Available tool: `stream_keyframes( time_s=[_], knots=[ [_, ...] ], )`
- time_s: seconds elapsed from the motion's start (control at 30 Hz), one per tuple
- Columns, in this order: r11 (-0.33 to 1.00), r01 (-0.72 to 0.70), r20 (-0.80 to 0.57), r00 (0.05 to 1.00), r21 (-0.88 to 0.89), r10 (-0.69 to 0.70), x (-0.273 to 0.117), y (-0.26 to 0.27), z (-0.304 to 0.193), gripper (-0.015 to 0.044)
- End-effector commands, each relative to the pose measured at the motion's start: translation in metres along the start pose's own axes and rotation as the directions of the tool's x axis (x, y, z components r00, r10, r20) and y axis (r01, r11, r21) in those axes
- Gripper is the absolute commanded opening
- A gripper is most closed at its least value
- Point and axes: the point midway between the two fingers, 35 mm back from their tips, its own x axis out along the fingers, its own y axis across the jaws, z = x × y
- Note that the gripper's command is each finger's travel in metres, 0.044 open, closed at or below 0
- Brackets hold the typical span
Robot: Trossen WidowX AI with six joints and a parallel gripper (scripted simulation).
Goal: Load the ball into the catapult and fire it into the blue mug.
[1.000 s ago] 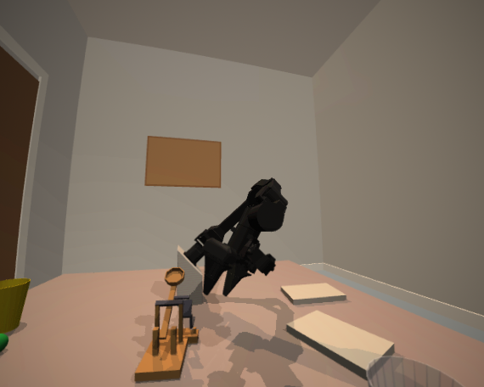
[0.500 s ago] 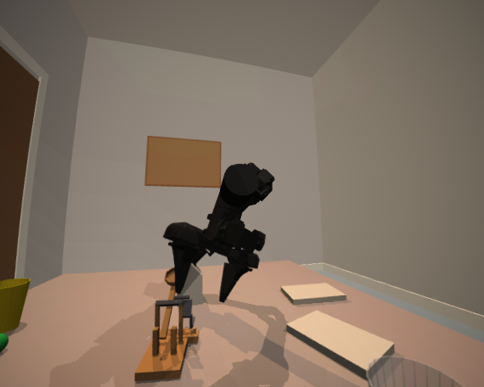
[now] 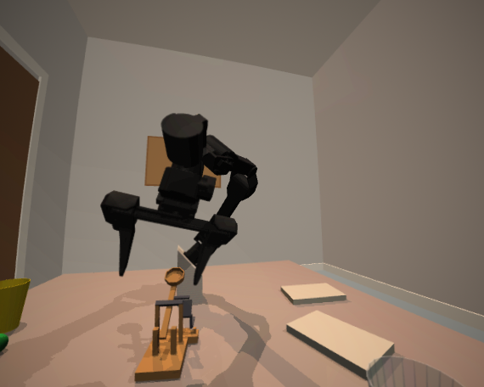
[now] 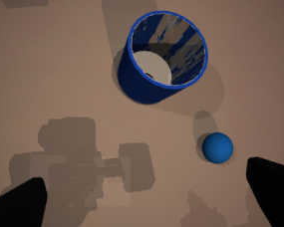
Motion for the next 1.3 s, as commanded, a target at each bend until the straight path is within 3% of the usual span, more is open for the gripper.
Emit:
stream_keyframes(
  time_s=[0.0,0.27,1.27],
  knots=[
    [0.996,-0.031,0.066,0.998,0.086,0.025,-0.008,-0.022,0.014,0.044],
    [0.963,-0.12,0.186,0.98,0.24,0.075,-0.023,-0.067,0.033,0.044],
    [0.963,-0.119,0.185,0.98,0.241,0.075,-0.022,-0.067,0.033,0.044]
  ],
)
